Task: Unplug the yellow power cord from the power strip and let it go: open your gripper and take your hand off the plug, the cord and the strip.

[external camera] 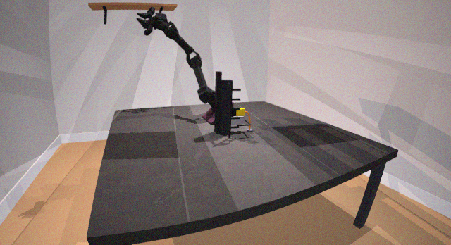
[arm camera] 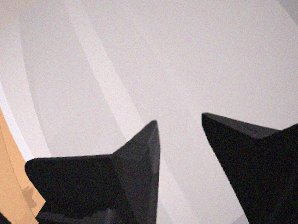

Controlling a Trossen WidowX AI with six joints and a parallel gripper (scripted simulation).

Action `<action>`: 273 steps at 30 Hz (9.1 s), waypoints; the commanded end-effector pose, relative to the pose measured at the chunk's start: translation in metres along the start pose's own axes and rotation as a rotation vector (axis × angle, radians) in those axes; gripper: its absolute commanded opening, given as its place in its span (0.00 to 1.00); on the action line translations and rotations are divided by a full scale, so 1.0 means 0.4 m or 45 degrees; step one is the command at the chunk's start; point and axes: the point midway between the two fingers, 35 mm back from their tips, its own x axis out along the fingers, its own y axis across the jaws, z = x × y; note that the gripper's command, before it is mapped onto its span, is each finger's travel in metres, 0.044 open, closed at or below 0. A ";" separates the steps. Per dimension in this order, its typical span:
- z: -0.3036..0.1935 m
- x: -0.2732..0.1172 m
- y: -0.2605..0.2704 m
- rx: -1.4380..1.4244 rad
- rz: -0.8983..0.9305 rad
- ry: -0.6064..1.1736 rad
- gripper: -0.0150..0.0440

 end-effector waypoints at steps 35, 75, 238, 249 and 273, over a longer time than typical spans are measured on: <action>0.859 -0.126 1.010 0.469 1.659 -0.613 0.53; 0.837 -1.186 1.299 -1.241 2.406 -0.825 0.53; 0.793 -1.129 1.304 -1.262 2.401 -0.824 0.53; 0.782 -1.138 1.330 -1.262 2.400 -0.824 0.53; 0.800 -1.156 1.323 -1.257 2.406 -0.823 0.25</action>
